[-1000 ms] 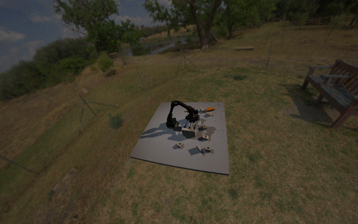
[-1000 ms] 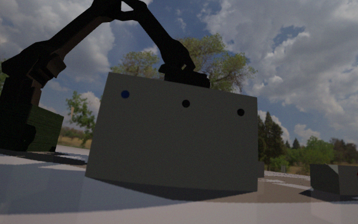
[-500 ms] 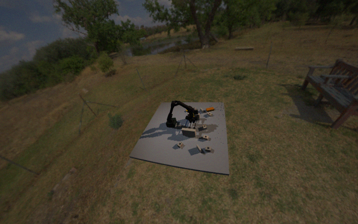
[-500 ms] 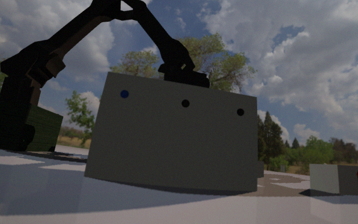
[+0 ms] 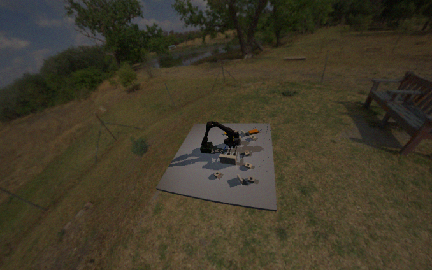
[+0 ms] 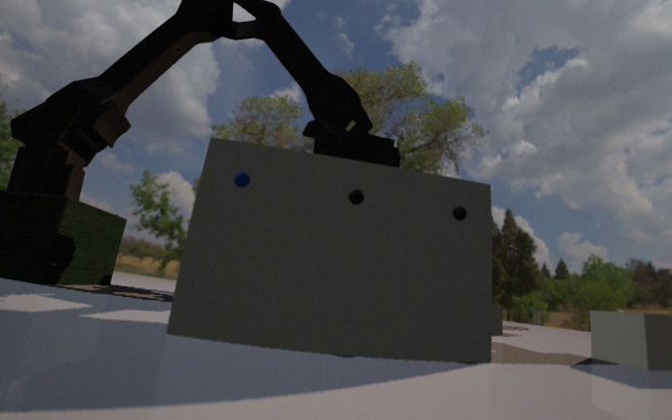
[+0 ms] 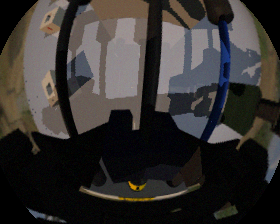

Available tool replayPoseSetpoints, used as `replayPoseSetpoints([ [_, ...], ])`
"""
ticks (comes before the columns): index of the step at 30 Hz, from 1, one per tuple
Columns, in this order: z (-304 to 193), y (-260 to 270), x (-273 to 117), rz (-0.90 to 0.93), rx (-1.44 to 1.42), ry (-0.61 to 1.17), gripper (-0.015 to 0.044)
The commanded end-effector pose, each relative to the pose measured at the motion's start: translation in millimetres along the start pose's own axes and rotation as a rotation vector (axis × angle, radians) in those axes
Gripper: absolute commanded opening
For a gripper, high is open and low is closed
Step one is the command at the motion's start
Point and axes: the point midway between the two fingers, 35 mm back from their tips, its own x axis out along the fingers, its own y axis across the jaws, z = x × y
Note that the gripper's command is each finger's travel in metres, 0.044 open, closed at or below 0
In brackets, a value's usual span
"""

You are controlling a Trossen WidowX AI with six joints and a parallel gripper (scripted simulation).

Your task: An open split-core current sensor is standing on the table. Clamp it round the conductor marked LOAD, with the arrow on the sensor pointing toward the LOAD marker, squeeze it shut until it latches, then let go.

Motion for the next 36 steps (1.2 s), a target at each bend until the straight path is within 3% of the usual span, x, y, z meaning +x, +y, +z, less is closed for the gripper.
replayPoseSetpoints([
  [1, 0, 0, 0, 0.001, 0.000, 0.000, 0.0000],
  [36, 0, 0, -16, -0.008, -0.004, -0.007, 0.0000],
])
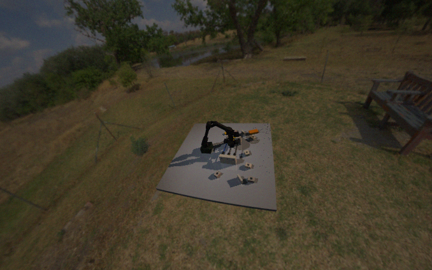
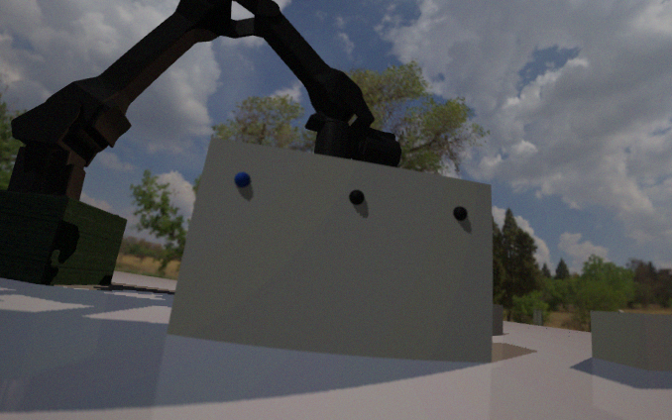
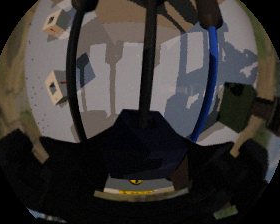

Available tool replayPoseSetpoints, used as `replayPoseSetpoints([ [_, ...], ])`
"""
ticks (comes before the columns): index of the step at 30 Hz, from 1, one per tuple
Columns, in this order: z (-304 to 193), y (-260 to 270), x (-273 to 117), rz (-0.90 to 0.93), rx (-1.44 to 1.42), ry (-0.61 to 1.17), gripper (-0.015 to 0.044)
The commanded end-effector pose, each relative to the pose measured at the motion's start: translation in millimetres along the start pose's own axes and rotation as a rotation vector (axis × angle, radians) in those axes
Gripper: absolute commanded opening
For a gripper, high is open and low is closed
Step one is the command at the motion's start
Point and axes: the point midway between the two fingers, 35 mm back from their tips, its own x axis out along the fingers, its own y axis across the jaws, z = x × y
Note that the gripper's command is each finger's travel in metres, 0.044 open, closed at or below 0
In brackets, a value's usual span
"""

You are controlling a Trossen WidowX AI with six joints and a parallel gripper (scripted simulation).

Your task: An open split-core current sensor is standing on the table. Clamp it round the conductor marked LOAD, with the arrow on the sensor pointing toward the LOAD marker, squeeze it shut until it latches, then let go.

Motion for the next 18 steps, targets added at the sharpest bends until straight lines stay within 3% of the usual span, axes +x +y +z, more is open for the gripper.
replayPoseSetpoints([
  [1, 0.0, 0.0, 0.0, 0.000, 0.000, 0.000, 0.0000],
  [10, 0.0, 0.0, 0.0, 0.000, 0.000, 0.000, 0.0000],
  [18, 0.0, 0.0, 0.0, 0.000, 0.000, 0.000, 0.0210],
])
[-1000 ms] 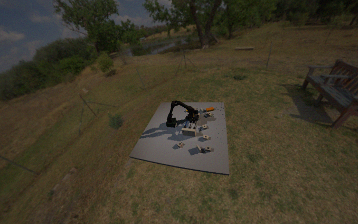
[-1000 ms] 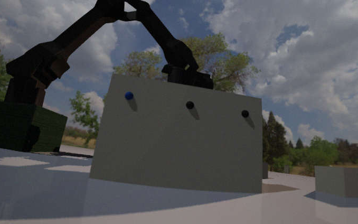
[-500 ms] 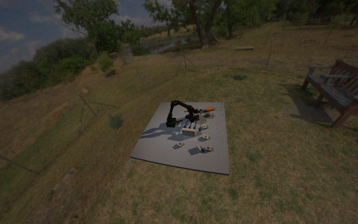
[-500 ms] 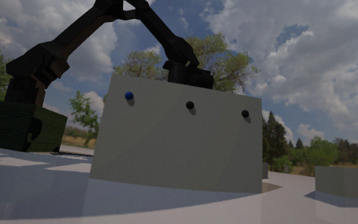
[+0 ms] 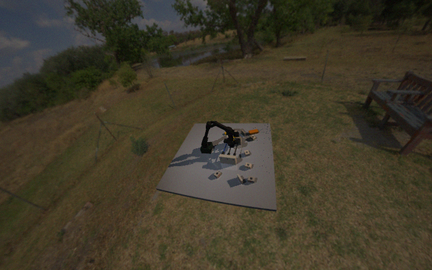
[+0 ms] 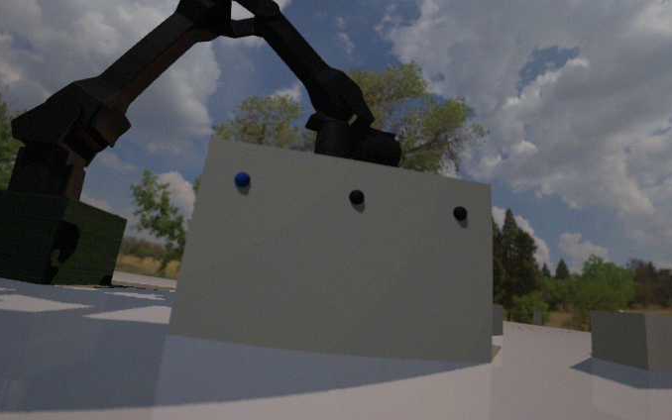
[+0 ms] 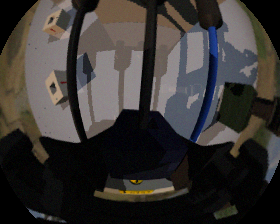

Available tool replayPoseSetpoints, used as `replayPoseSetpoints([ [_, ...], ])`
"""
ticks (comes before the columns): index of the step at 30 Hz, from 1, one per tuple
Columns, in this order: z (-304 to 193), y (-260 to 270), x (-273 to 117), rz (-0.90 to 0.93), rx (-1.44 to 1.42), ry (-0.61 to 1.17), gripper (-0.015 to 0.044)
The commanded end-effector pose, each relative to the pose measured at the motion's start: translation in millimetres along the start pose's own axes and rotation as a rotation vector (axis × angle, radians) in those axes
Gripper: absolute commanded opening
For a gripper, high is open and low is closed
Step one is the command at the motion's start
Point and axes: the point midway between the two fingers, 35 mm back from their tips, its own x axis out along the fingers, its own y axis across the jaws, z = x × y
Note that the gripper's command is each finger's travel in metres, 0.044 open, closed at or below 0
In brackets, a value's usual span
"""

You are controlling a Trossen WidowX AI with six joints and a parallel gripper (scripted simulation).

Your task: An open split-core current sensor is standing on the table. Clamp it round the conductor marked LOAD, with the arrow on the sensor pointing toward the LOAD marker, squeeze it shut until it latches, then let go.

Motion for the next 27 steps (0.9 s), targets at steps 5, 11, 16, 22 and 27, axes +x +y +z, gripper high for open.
replayPoseSetpoints([
  [5, 0.1, -0.3, 0.6, -0.001, 0.000, 0.000, 0.0341],
  [11, 0.0, 0.1, -0.2, 0.001, 0.000, 0.000, 0.0387],
  [16, 0.0, 0.1, -0.2, 0.001, 0.000, 0.000, 0.0256],
  [22, 0.0, 0.1, -0.2, 0.001, 0.000, 0.000, 0.0115],
  [27, 0.0, 0.1, -0.2, 0.001, 0.000, 0.000, 0.0082],
])
